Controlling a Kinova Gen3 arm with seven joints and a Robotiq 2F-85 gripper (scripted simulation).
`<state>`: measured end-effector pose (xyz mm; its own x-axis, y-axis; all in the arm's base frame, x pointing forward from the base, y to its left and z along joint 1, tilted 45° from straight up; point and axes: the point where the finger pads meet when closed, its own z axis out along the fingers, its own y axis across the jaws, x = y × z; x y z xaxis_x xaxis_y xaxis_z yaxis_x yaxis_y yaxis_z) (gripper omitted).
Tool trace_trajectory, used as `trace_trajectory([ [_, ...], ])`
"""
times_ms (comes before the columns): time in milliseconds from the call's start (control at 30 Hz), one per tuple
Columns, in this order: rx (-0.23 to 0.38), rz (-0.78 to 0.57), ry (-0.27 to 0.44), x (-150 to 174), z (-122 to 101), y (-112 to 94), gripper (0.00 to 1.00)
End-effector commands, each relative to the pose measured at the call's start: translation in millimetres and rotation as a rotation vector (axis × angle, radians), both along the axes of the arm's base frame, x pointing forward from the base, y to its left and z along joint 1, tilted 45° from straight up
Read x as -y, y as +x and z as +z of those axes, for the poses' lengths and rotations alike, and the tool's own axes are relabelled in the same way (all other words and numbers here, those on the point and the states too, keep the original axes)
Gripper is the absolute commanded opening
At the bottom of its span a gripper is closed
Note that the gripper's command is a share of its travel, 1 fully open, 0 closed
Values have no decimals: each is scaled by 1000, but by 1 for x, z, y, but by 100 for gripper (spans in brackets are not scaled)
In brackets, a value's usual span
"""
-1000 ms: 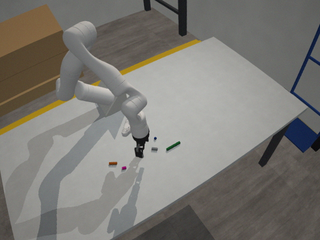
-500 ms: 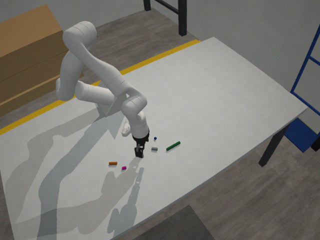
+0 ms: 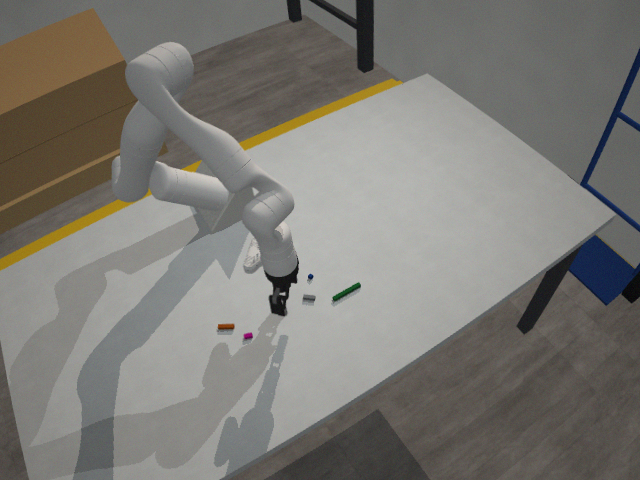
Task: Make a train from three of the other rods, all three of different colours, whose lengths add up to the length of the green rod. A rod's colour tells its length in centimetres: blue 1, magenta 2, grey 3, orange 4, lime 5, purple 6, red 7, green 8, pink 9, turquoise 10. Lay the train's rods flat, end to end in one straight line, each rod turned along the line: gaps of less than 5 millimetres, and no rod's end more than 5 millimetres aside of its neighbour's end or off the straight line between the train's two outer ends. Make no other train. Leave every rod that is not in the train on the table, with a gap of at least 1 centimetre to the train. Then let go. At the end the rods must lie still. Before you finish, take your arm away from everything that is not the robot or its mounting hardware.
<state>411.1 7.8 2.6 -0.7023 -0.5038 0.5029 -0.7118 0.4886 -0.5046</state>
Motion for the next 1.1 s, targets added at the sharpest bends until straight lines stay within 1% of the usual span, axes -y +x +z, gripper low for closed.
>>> trace_trajectory([
  [0,1,1,1,-1,0,0,100],
  [867,2,0,1,-1,0,0,100],
  [1067,16,-17,1,-2,-1,-1,100],
])
